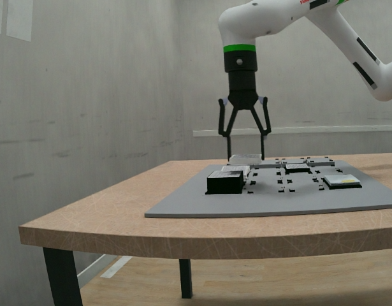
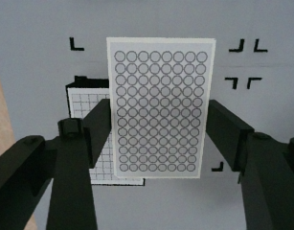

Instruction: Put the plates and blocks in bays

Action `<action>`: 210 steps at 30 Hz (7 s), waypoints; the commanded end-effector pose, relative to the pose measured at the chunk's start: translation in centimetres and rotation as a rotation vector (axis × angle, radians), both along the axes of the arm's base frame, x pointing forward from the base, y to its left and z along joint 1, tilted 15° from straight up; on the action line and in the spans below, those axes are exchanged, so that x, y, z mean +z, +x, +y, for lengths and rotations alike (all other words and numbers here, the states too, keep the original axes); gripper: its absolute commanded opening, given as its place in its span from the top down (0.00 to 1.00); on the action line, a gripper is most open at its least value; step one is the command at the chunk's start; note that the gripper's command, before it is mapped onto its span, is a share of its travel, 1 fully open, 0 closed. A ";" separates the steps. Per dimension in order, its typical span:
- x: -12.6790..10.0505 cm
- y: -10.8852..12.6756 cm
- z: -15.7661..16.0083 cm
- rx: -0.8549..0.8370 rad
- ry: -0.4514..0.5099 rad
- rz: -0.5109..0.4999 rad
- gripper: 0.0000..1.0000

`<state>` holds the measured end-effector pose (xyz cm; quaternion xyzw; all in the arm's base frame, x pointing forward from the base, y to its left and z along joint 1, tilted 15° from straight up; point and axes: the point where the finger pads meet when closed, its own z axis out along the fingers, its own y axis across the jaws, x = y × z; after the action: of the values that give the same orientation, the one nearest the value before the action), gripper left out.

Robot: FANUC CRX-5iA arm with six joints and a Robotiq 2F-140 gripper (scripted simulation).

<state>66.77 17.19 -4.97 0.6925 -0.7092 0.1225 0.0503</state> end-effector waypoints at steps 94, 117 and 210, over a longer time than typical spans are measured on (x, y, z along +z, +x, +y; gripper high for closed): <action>1.3 -16.4 -11.6 0.001 0.001 -0.003 0.90; -1.3 -16.1 -12.2 0.001 0.001 -0.003 0.90; -4.3 -15.7 -12.9 0.001 0.001 -0.003 0.90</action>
<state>51.00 4.24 -9.34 0.6925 -0.7091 0.1229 0.0497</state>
